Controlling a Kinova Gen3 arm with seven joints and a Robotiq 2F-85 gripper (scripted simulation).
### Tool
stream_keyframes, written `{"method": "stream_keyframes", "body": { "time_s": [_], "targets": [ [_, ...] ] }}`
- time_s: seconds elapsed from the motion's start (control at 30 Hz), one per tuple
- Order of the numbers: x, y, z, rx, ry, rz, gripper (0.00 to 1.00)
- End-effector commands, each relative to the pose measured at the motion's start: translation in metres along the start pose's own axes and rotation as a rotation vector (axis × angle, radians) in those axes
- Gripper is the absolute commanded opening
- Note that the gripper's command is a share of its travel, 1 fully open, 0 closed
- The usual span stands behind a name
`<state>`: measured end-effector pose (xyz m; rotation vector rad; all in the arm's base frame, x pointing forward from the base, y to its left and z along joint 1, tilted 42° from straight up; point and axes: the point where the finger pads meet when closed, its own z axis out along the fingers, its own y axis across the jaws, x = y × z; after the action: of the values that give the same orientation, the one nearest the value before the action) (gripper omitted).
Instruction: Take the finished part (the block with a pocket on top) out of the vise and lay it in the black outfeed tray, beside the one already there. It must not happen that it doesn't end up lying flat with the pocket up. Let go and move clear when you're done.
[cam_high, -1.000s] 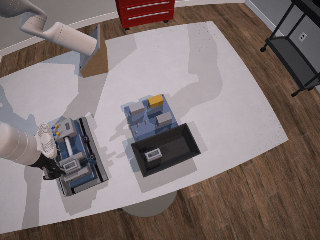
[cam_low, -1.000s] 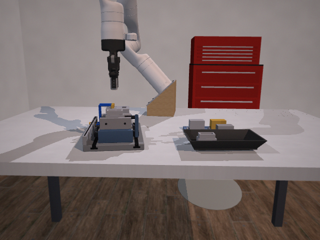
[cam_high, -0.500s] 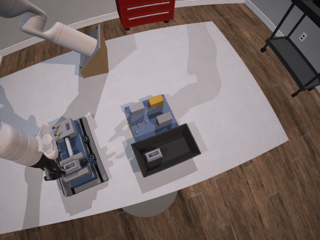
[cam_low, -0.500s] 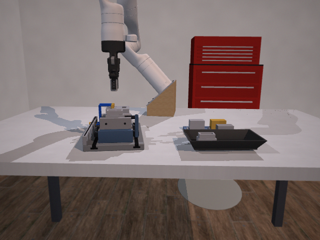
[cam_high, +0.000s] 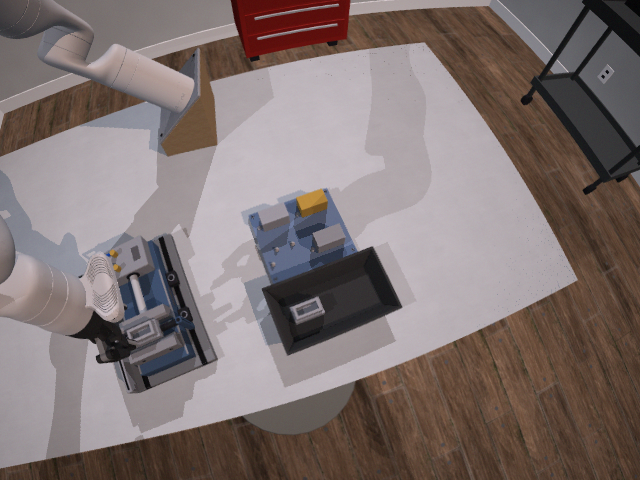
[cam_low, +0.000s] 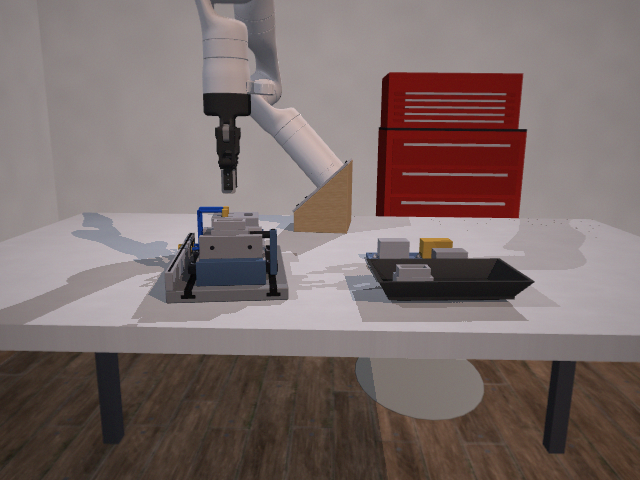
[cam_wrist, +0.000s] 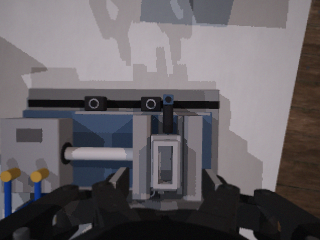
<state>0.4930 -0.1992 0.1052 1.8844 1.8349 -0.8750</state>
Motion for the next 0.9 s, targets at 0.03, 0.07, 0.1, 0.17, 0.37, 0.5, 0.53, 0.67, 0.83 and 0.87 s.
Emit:
{"method": "stream_keyframes", "body": {
  "time_s": [0.03,0.07,0.1,0.17,0.37,0.5,0.53,0.67,0.83,0.87],
  "targets": [
    [-0.001,-0.001,0.005,0.005,-0.001,0.001,0.67],
    [-0.001,-0.001,0.007,0.005,-0.001,0.001,0.67],
    [-0.001,-0.001,0.008,0.005,-0.001,0.001,0.67],
    [-0.001,-0.001,0.012,0.005,-0.001,0.001,0.67],
    [-0.001,-0.001,0.023,0.005,-0.001,0.001,0.67],
    [-0.001,0.0,0.03,0.005,-0.001,0.001,0.67],
    [-0.001,0.0,0.031,0.005,-0.001,0.001,0.67],
    [-0.001,0.0,0.033,0.005,-0.001,0.001,0.67],
    [-0.001,0.0,0.038,0.005,-0.001,0.001,0.67],
    [-0.001,0.0,0.038,0.005,-0.001,0.001,0.67]
  ]
}}
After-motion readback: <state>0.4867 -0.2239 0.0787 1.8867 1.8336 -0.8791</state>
